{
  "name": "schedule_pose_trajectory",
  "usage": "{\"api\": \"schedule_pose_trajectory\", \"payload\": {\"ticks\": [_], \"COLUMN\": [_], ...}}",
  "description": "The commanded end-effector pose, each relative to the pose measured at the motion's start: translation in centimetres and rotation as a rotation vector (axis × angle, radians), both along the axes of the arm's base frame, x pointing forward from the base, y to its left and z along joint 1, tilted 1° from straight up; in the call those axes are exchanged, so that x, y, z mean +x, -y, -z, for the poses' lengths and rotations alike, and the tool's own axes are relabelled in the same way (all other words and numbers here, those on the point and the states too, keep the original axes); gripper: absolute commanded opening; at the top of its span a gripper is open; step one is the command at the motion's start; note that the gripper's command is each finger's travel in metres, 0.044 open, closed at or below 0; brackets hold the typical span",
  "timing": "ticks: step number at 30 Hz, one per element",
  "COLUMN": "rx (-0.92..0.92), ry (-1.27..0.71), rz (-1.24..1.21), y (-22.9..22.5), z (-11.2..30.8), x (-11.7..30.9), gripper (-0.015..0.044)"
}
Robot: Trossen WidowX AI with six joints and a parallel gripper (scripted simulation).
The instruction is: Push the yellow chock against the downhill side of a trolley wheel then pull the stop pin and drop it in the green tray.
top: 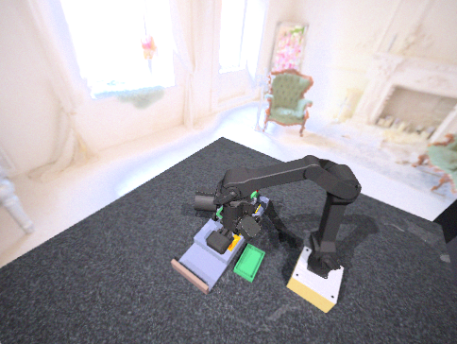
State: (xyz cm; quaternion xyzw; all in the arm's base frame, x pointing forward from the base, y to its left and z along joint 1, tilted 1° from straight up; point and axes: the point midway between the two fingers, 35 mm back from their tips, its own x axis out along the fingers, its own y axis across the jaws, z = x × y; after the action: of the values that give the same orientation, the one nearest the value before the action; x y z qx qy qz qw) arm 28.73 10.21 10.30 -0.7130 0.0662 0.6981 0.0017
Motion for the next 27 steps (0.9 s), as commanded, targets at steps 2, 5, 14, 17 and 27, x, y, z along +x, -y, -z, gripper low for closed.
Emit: {"api": "schedule_pose_trajectory", "payload": {"ticks": [2, 5, 14, 17, 27], "rx": [-0.002, 0.001, 0.0, -0.014, -0.068], "ry": [0.009, 0.002, 0.135, 0.155, 0.22], "rz": [0.003, 0.0, 0.203, 0.376, 0.952], "y": [-0.1, -0.1, 2.6, 5.2, 14.1], "z": [-1.8, -1.2, -3.2, -3.6, -5.0], "x": [0.2, 0.1, 2.7, 3.4, 3.8], "gripper": [0.019, 0.0216, 0.019, 0.019, 0.019]}}
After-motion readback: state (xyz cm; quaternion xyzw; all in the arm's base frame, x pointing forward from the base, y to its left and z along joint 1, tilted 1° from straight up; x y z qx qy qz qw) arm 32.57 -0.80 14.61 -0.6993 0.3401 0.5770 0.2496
